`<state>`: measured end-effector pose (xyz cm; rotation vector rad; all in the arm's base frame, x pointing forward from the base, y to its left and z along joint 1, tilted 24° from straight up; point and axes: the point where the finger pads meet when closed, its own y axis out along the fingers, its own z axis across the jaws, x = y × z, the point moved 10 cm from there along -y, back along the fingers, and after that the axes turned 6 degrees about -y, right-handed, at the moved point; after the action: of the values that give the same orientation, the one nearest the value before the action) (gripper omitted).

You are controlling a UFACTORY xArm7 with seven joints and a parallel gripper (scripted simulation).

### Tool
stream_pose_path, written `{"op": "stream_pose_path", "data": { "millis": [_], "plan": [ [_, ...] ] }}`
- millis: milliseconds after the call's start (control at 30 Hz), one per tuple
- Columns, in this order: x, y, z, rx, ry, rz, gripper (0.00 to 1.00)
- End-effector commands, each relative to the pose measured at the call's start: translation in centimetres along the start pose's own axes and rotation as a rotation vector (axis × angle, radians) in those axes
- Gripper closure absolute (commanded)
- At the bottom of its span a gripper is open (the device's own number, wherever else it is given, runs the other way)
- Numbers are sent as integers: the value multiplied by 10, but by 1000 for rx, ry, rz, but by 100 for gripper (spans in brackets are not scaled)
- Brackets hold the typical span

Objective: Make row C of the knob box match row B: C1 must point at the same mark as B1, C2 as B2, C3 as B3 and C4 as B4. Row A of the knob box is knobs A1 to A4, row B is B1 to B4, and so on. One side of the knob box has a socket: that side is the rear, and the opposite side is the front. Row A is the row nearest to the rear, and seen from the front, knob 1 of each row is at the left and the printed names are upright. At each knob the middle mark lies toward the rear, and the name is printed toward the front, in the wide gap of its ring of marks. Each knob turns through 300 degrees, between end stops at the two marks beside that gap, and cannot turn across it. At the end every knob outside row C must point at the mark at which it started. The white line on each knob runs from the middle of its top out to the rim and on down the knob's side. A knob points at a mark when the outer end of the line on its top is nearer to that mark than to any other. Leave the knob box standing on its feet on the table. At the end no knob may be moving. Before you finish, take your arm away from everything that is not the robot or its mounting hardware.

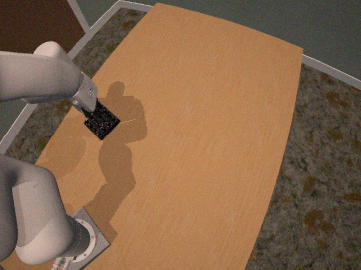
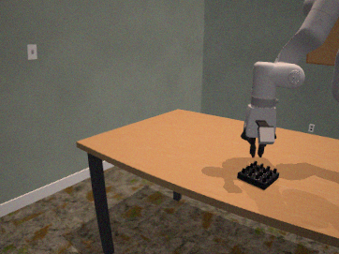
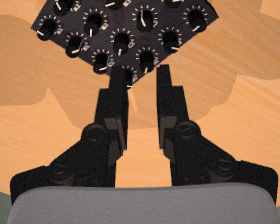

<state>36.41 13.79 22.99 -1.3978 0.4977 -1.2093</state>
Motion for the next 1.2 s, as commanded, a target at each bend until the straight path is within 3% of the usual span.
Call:
{"op": "stream_pose_path", "data": {
  "millis": [0,100,133,600,667,700,1167],
  "plan": [
    [1,-3,1,-4,156,-11,81],
    [1,-3,1,-5,188,-12,81],
    [1,-4,1,-6,283,-14,81],
    [2,-8,0,-7,720,-18,81],
    [2,-8,0,-7,720,-18,81],
    [2,-9,0,-7,815,-18,81],
    [0,-11,-1,-4,1251,-11,81]
  ]
}}
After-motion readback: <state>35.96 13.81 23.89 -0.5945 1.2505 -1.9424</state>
